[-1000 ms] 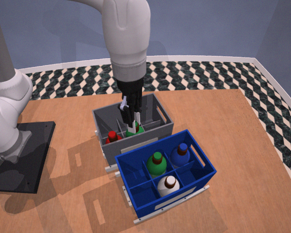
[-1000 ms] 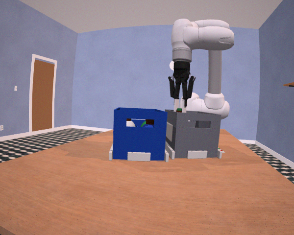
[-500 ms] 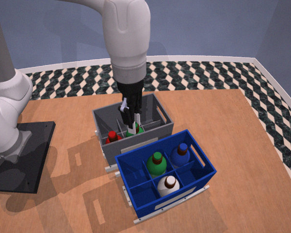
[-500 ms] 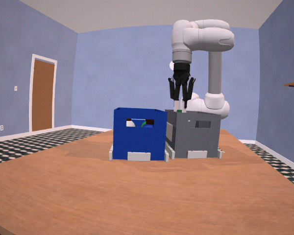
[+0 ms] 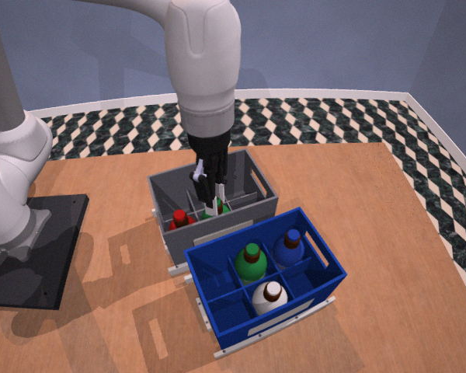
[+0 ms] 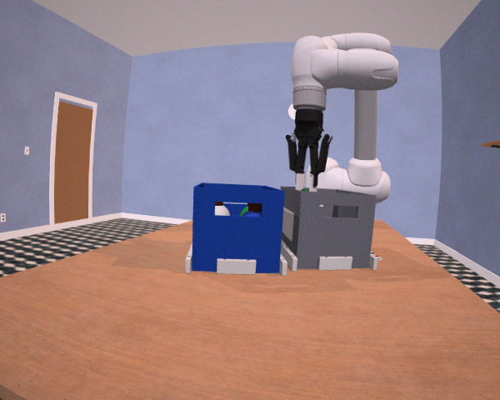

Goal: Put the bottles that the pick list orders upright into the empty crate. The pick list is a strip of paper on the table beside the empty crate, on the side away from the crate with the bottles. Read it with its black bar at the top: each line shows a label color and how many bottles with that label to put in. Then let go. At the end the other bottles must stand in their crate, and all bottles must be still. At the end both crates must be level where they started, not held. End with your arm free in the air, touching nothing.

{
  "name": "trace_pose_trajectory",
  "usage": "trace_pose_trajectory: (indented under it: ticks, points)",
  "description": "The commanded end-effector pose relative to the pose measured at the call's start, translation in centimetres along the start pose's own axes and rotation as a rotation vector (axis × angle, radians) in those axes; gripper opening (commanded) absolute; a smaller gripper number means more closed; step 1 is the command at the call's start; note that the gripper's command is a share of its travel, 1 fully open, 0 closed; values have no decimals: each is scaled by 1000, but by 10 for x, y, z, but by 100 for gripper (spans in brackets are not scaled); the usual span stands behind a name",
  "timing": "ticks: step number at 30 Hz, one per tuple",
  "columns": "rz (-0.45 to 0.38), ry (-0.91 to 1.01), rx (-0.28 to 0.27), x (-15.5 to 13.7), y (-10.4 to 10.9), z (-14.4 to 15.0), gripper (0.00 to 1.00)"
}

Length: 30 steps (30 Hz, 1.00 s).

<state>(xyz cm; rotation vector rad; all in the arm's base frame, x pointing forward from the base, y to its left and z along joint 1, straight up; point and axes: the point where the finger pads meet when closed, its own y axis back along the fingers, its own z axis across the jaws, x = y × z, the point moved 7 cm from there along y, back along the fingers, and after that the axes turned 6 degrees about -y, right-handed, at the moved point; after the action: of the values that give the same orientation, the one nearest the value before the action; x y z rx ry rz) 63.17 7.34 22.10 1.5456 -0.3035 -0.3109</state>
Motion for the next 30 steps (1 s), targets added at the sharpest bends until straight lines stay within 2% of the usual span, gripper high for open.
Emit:
trace_pose_trajectory:
  ticks: [1, 30]
  points:
    - [0, 0, 0, 0, -2, 0, 0]
    - [0, 0, 0, 0, -9, 0, 0]
